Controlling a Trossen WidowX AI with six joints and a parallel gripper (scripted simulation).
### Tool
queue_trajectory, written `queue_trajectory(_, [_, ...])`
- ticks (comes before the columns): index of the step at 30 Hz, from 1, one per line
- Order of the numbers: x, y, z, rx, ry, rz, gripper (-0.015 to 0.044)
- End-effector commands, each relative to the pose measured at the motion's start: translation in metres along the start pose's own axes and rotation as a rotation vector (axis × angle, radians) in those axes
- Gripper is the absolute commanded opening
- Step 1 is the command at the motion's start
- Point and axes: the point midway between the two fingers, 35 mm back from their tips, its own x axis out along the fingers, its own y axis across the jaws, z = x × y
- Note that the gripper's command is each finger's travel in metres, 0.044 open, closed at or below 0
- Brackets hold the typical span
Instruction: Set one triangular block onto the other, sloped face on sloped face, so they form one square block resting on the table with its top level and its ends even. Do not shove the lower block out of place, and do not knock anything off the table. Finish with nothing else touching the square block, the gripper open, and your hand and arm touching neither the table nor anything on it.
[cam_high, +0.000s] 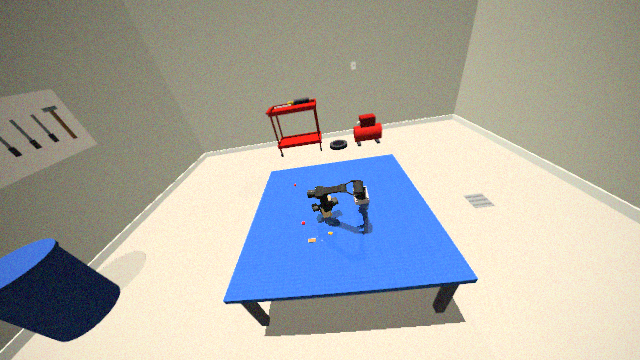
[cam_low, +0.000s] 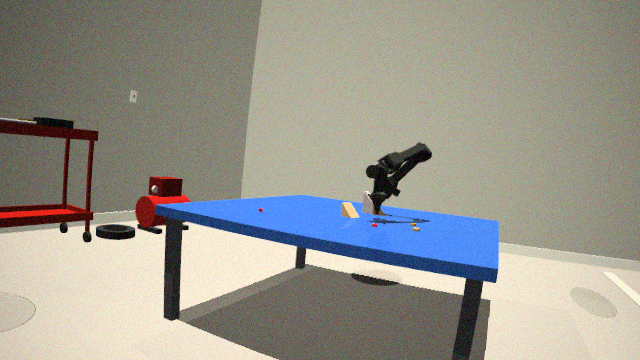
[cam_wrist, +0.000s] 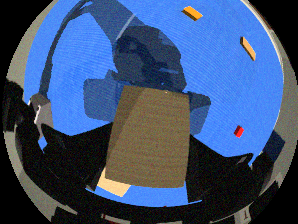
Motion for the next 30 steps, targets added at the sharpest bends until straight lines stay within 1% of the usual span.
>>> queue_trajectory(1, [0.000, 0.000, 0.000, -0.120, -0.002, 0.000, 0.0000])
queue_trajectory(3, [0.000, 0.000, 0.000, -0.190, -0.001, -0.001, 0.0000])
queue_trajectory(21, [0.025, 0.000, 0.000, -0.125, -0.003, 0.002, 0.0000])
queue_trajectory(26, [0.026, 0.000, 0.000, -0.122, -0.003, 0.002, 0.0000])
queue_trajectory(30, [0.024, 0.000, 0.001, -0.131, 0.003, 0.001, 0.0105])
